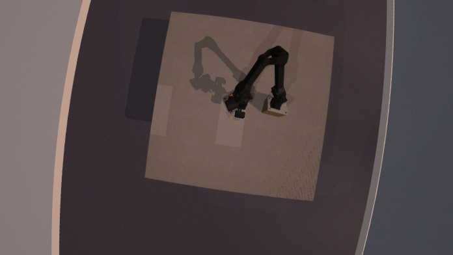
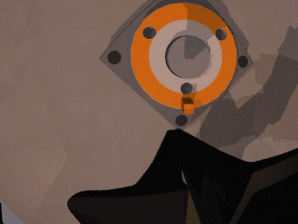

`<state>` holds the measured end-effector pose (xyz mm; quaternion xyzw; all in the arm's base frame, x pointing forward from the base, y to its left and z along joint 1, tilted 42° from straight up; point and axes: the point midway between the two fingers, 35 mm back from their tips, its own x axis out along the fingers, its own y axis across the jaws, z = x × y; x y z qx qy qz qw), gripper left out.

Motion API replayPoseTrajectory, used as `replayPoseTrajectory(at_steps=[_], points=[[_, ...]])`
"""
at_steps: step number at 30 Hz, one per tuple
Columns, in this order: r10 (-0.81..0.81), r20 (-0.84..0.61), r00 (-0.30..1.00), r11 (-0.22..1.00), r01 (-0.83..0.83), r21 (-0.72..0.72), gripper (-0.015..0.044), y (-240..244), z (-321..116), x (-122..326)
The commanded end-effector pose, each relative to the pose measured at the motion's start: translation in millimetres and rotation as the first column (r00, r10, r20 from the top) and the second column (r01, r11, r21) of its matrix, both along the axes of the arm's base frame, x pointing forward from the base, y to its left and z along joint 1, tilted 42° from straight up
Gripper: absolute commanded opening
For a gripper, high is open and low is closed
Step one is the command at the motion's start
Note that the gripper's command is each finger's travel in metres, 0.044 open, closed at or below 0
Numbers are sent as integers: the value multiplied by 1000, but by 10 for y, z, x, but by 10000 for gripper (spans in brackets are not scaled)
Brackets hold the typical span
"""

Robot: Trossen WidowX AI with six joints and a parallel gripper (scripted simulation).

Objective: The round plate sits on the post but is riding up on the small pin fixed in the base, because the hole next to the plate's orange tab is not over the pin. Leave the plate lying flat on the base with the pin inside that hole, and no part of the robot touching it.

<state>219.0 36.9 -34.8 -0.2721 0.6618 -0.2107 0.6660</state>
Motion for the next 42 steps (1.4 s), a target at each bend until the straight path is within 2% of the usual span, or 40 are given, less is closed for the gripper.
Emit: replayPoseTrajectory(at_steps=[1, 5, 17, 42], points=[[35, -21, 999, 999, -35, -27, 0, -19, -32, -1], [35, -21, 999, 999, -35, -27, 0, -48, -20, -13], [35, -21, 999, 999, -35, -29, 0, -368, -370, 3], [35, -21, 999, 999, -35, -30, 0, -540, -234, -20]])
